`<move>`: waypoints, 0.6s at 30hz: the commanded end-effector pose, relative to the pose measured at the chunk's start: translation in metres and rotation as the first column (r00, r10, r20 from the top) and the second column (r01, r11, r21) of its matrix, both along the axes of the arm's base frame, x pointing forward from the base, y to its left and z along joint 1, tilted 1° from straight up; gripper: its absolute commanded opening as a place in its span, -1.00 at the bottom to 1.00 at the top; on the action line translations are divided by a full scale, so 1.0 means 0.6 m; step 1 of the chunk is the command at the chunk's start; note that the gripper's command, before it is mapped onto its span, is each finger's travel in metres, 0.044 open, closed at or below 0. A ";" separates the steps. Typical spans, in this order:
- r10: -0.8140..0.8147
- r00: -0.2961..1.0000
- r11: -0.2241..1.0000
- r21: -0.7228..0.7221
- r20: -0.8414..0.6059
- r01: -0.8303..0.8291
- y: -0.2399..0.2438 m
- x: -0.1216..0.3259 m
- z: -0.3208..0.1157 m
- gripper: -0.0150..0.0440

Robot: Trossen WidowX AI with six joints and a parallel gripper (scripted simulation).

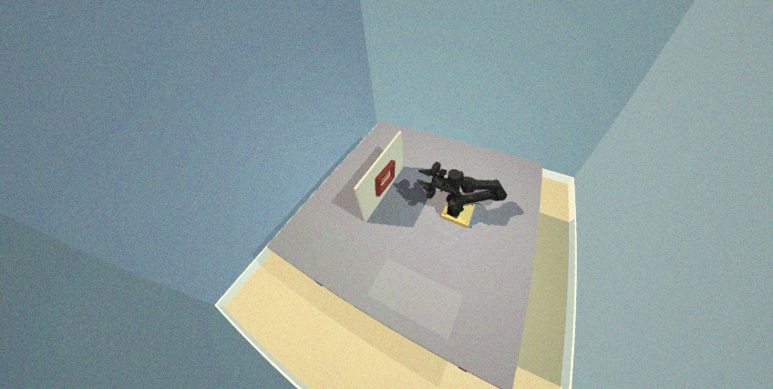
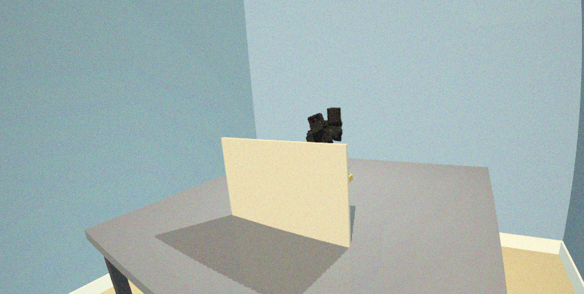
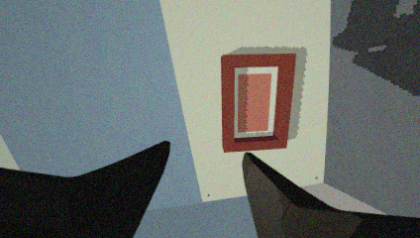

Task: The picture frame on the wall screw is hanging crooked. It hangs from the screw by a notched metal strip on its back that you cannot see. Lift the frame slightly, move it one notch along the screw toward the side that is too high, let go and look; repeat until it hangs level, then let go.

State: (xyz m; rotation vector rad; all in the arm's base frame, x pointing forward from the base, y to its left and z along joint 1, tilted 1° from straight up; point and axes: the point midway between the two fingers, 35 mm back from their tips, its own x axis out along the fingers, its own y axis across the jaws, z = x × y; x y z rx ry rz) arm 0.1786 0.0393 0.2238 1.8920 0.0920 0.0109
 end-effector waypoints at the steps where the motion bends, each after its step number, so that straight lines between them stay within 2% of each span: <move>1: -0.006 1.000 1.000 0.003 0.001 0.006 -0.002 0.000 0.001 0.39; 8: 0.004 1.000 1.000 -0.011 0.002 -0.004 0.005 0.007 -0.003 0.39; 18: 0.067 0.997 0.981 -0.183 0.049 -0.057 0.018 0.100 -0.063 0.39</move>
